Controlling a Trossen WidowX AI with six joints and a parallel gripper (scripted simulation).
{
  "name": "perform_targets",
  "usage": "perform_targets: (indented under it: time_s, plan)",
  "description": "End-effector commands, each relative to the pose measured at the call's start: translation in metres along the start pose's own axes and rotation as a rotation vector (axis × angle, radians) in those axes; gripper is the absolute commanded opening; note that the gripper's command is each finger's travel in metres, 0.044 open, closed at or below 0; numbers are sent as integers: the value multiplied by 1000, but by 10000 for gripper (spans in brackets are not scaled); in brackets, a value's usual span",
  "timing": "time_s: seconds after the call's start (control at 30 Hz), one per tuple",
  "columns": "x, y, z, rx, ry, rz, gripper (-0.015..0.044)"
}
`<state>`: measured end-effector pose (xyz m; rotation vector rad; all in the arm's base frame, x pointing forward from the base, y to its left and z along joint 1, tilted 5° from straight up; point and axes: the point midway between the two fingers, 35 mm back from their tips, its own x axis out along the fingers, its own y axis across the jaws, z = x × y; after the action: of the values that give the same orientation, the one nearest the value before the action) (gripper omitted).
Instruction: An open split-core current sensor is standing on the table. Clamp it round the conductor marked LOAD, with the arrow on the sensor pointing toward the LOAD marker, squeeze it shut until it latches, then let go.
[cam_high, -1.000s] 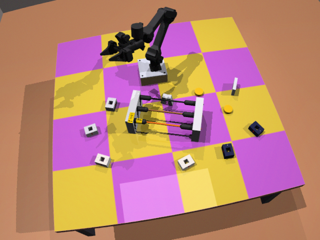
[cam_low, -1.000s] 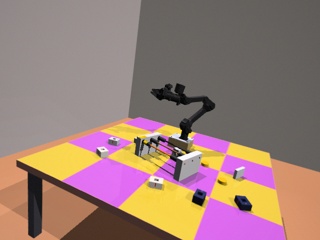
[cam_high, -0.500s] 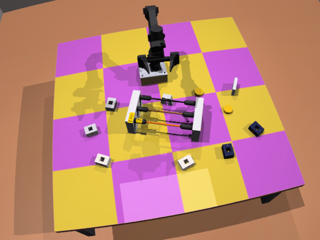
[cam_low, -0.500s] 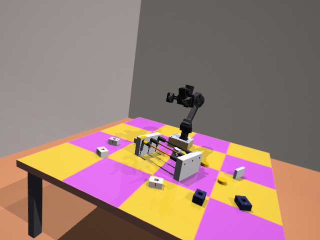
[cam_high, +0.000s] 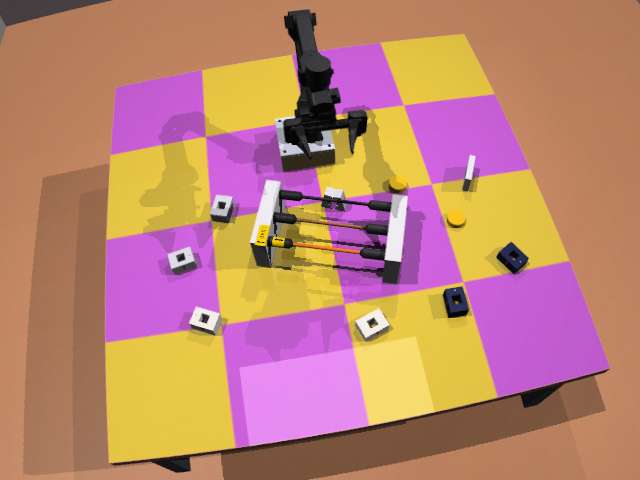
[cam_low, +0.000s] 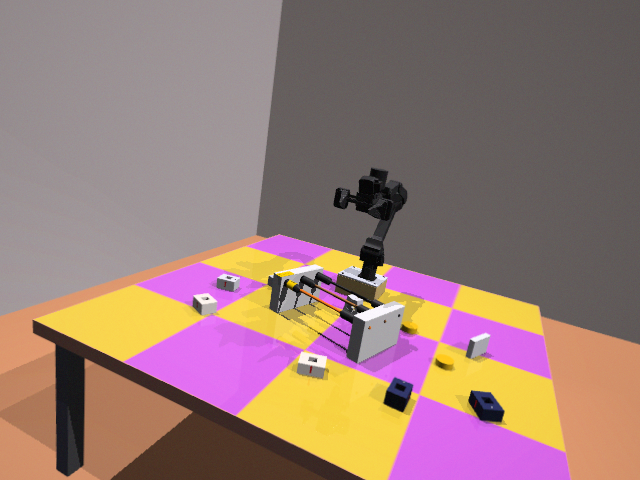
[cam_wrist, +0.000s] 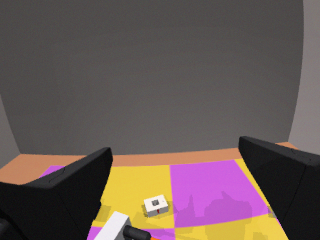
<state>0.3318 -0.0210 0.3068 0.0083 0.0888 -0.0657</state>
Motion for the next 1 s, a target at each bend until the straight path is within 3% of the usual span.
perform_targets:
  time_s: [0.0,0.13,0.53,0.97]
  plan:
    - [28,-38,-39,17,270,-100,440]
    - [38,-82,-81,74,552,-207,440]
    - [12,-161,-158,281,1096,-378,440]
    - [11,-163,-159,289,1110,-381,440]
